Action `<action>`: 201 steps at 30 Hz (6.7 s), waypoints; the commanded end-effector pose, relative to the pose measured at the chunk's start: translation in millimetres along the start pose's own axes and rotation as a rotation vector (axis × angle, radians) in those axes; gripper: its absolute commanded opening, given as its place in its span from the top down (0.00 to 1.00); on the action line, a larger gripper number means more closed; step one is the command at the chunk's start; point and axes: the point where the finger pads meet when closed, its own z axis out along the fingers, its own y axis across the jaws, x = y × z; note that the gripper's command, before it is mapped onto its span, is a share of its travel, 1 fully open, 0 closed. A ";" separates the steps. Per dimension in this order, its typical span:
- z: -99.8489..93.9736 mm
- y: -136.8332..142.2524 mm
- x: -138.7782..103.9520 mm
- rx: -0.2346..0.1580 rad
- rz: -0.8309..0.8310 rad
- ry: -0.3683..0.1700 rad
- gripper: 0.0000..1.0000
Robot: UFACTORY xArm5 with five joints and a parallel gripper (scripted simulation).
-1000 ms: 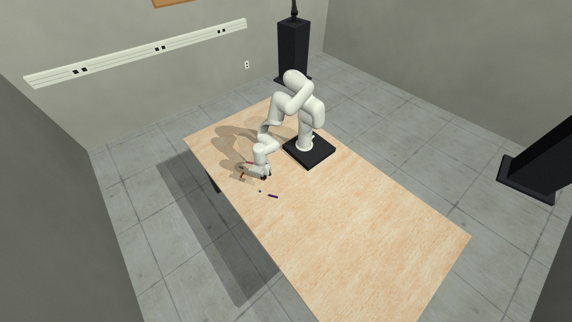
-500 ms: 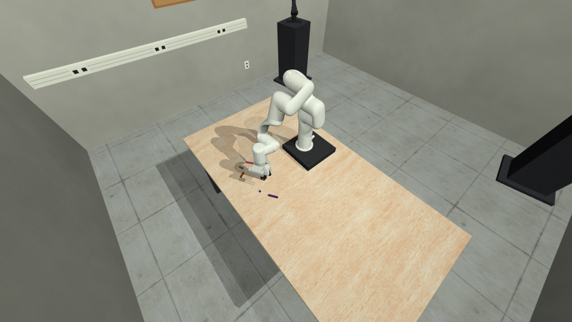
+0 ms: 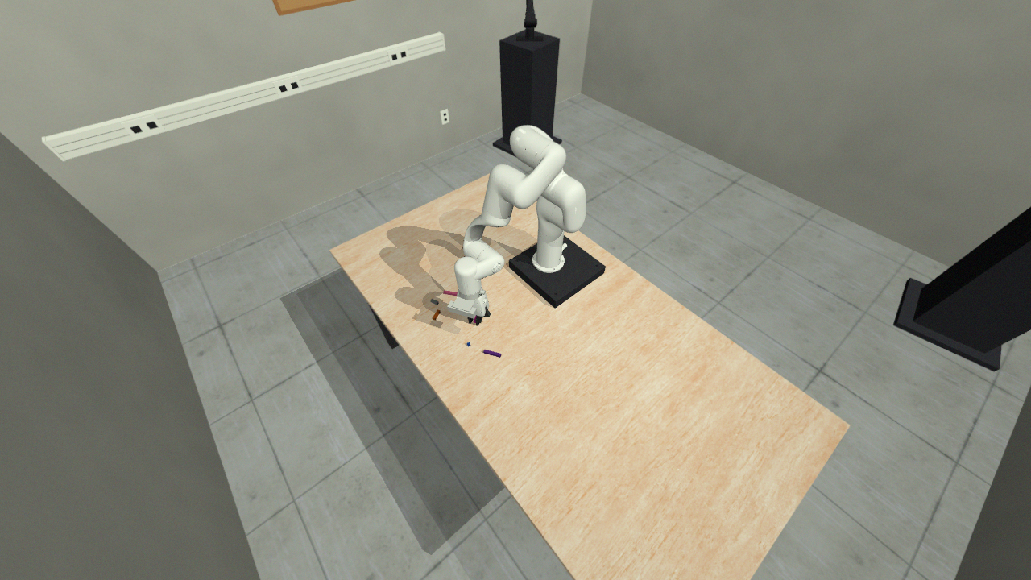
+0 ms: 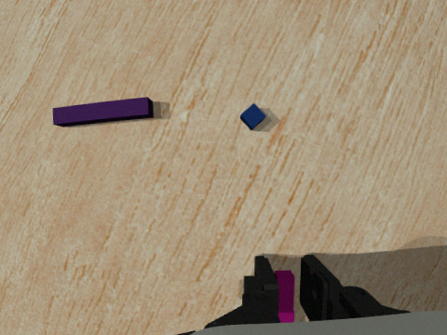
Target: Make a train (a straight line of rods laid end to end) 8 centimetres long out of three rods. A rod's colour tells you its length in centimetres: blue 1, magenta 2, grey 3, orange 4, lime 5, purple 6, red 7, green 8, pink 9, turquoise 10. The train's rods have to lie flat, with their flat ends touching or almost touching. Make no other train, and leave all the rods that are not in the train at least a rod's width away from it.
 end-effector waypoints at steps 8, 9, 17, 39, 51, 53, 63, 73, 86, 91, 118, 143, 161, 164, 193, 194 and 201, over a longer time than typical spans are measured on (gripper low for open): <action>-0.9 0.6 1.2 -0.001 0.000 0.003 0.76; -0.9 0.6 1.2 -0.001 0.000 0.003 0.76; -11.4 0.5 1.1 -0.001 0.000 0.003 0.76; -89.3 0.3 1.0 -0.001 0.000 0.003 0.76; -90.1 0.3 1.0 -0.001 0.000 0.003 0.00; -90.1 0.3 1.0 -0.001 0.000 0.003 0.00; -90.1 0.3 1.0 -0.001 0.000 0.003 0.00; -89.9 3.1 2.1 -0.001 0.067 0.003 0.00; -88.8 18.4 7.4 -0.001 0.431 0.003 0.00; -88.4 22.1 8.6 0.000 0.518 0.003 0.00; -84.1 57.4 17.6 0.001 1.325 0.004 0.00; -78.5 89.6 22.6 0.003 2.032 0.003 0.00; -73.6 112.9 24.2 0.004 2.532 0.003 0.00; -72.8 116.6 24.4 0.005 2.609 0.002 0.00; -66.6 142.0 24.2 0.006 3.146 0.001 0.00; -66.6 142.0 24.2 0.006 3.146 0.001 0.76; -66.6 142.0 24.2 0.006 3.146 0.001 0.76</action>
